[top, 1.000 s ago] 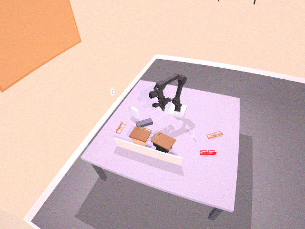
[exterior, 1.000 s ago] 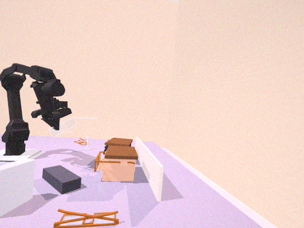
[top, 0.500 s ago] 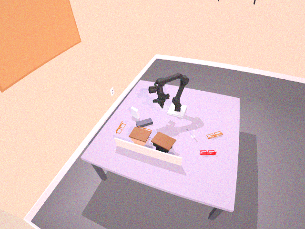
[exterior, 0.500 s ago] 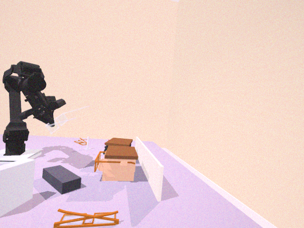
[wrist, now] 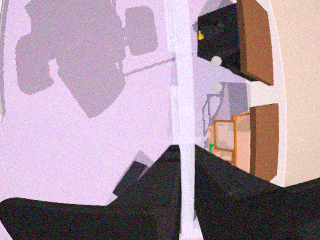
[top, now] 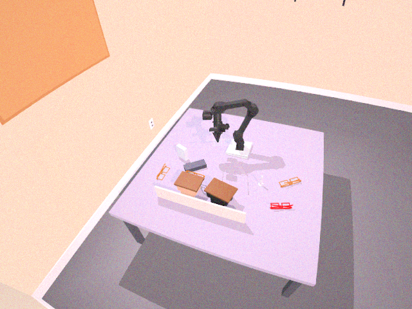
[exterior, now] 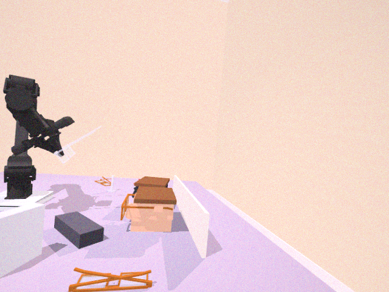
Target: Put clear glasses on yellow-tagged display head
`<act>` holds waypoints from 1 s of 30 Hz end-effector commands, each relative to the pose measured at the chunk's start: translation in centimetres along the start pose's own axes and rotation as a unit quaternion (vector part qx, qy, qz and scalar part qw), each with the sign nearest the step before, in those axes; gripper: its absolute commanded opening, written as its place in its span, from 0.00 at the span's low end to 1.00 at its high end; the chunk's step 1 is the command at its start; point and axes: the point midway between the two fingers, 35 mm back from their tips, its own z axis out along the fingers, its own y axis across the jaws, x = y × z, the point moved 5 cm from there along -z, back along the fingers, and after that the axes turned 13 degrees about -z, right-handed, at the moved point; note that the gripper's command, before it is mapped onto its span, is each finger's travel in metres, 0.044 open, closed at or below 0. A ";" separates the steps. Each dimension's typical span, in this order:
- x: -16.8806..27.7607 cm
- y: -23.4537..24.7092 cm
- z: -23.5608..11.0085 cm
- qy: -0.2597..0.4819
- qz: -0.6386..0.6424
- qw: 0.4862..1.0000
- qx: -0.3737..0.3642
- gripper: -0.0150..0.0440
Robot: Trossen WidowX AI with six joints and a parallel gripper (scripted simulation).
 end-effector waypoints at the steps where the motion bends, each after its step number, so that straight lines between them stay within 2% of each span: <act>1: -0.2 0.3 -0.7 0.018 -0.048 0.998 0.020 0.25; 7: -0.2 0.6 -1.5 0.043 -0.105 0.993 0.037 0.25; 30: -0.1 0.5 -1.3 0.036 -0.087 0.995 0.030 0.25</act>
